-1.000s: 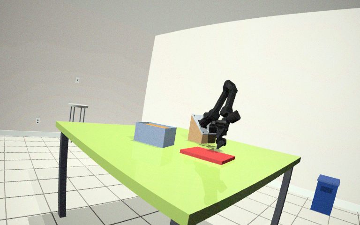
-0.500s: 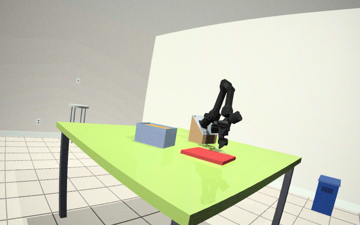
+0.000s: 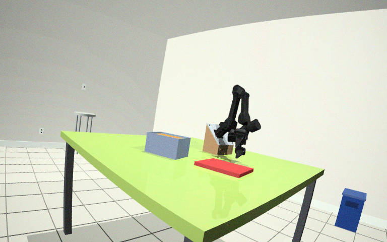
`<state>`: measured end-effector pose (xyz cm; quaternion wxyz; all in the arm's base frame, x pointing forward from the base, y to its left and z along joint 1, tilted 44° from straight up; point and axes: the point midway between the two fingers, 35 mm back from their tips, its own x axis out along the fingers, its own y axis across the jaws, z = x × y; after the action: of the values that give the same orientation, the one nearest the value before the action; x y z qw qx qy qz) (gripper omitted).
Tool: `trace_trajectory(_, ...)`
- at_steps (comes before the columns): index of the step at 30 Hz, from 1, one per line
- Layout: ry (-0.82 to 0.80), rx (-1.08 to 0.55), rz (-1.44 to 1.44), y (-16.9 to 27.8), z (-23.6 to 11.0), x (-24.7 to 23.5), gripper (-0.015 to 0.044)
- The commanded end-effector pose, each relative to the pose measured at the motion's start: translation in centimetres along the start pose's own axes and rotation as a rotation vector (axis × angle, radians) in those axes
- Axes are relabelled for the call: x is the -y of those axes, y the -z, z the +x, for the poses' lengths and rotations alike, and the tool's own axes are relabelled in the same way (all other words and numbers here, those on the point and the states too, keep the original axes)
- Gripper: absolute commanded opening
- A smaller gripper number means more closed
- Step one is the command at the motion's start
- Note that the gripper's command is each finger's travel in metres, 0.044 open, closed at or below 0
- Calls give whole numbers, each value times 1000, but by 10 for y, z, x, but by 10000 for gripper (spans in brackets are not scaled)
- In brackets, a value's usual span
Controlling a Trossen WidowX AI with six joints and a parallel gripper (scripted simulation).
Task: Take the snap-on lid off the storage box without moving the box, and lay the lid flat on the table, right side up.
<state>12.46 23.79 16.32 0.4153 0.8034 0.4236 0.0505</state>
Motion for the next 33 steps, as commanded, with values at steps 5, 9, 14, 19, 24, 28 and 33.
trace_trajectory(5,-10,-6,10,3,-15,-12,440)
trace_trajectory(9,-10,-6,10,3,-22,-16,440)
trace_trajectory(14,-10,-6,11,3,-31,-20,440)
trace_trajectory(19,-10,-6,11,3,-39,-25,440)
trace_trajectory(24,-10,-6,11,3,-48,-30,440)
trace_trajectory(28,-10,-6,11,3,-55,-34,440)
trace_trajectory(33,-9,-6,11,2,-64,-39,440)
